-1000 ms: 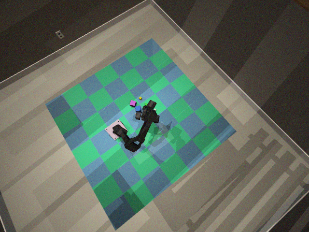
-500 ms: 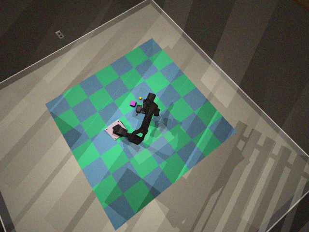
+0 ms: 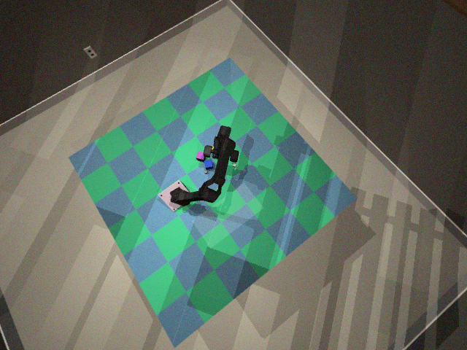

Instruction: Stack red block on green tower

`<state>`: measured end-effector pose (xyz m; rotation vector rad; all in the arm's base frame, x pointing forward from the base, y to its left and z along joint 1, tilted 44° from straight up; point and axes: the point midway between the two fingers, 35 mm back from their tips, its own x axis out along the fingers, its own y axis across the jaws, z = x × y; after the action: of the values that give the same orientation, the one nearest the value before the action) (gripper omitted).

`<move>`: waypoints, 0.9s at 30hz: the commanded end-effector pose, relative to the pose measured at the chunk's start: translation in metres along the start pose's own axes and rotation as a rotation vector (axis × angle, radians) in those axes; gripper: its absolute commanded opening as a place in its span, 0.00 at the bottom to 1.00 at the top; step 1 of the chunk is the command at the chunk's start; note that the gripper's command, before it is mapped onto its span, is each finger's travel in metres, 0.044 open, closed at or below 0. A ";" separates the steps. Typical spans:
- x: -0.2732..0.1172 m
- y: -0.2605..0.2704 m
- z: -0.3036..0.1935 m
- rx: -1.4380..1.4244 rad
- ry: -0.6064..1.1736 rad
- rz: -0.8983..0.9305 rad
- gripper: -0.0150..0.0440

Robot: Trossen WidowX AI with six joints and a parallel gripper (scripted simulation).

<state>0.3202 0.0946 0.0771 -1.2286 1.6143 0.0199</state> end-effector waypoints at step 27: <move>0.058 0.024 0.037 0.013 -0.011 -0.001 0.25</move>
<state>0.3351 0.0944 0.0134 -1.2028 1.5946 0.0129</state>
